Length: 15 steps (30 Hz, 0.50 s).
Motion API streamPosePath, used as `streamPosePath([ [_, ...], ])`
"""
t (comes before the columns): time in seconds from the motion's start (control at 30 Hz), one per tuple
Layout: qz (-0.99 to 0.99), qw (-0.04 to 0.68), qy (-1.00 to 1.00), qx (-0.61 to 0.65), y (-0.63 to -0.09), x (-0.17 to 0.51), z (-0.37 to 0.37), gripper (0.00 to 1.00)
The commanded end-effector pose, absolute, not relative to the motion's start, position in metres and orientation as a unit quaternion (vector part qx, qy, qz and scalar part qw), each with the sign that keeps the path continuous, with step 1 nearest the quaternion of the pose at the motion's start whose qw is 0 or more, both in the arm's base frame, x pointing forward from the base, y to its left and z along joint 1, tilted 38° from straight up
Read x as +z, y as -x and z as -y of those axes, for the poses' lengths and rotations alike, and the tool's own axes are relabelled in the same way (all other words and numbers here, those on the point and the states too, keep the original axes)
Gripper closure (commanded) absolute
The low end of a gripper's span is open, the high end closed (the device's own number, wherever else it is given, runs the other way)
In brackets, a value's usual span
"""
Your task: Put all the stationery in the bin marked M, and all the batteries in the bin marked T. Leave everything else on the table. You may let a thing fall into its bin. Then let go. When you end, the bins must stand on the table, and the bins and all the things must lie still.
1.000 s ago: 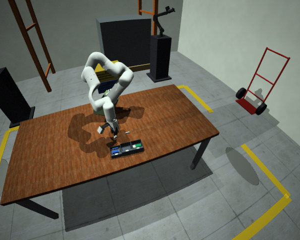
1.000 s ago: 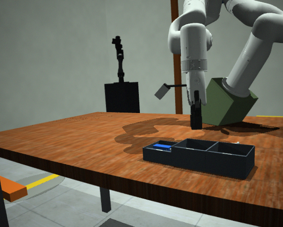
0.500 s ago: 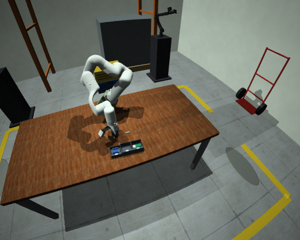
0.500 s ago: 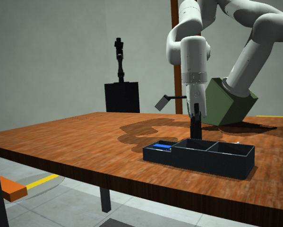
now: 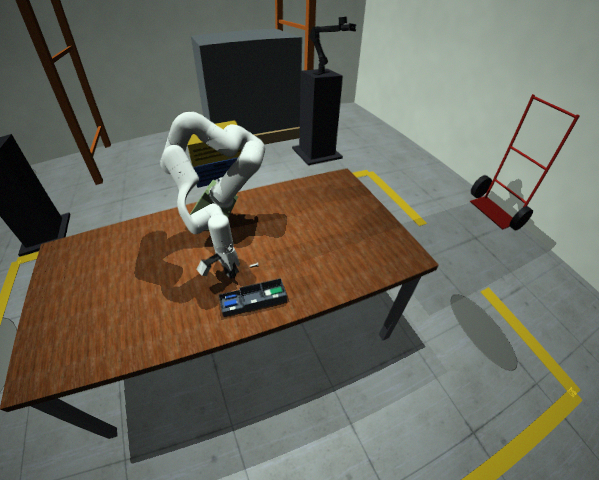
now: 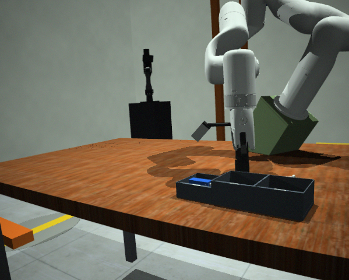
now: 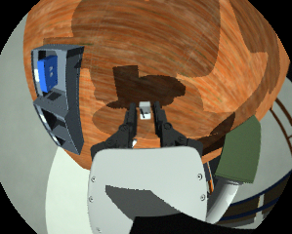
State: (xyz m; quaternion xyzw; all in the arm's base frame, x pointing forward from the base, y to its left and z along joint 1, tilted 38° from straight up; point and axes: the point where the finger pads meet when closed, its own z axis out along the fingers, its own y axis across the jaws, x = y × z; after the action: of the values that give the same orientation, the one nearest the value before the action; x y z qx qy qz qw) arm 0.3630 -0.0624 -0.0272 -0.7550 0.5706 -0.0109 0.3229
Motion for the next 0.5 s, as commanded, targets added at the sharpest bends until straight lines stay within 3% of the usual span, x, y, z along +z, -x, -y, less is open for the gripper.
streamPosePath([
  [0.0, -0.571, 0.323, 0.755, -0.012, -0.3634, -0.0267, 0.0633, 0.71],
  [0.1, -0.571, 0.323, 0.755, -0.012, -0.3633, -0.0268, 0.0633, 0.71],
  [0.13, -0.571, 0.323, 0.755, -0.012, -0.3633, -0.0268, 0.0633, 1.00],
  [0.47, -0.571, 0.323, 0.755, -0.012, -0.3633, -0.0267, 0.0634, 1.00],
])
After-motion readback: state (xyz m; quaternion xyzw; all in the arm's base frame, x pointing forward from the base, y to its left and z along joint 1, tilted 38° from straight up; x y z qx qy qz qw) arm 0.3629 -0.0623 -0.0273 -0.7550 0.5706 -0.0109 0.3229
